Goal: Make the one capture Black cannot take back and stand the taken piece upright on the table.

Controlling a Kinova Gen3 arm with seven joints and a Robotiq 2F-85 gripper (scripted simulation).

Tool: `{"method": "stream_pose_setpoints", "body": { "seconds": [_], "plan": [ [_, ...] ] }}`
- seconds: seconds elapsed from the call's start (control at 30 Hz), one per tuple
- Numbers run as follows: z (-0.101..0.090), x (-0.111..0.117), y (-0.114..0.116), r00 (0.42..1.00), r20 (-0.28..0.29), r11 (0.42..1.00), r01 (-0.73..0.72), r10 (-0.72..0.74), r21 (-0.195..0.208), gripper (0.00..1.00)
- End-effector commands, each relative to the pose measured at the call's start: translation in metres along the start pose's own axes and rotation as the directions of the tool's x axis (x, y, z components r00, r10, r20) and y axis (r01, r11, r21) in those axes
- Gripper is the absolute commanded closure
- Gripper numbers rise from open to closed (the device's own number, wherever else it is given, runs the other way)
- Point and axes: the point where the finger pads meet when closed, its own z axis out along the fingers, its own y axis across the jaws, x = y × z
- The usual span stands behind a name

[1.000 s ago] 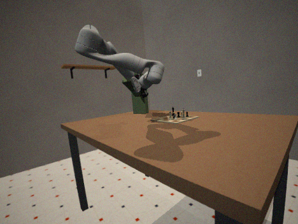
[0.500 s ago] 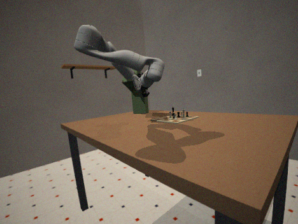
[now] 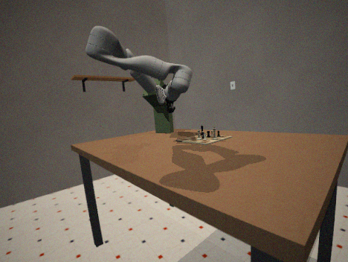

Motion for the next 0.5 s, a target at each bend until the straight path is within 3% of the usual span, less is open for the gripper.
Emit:
{"method": "stream_pose_setpoints", "body": {
  "seconds": [0.0,0.47],
  "plan": [
    [-0.0092,-0.0096,-0.0007,0.999,0.032,0.999,-0.041,0.040,0.027,0.00],
    [-0.0149,-0.0156,-0.0006,0.995,0.055,0.996,-0.081,0.078,0.044,0.00]
  ]
}}
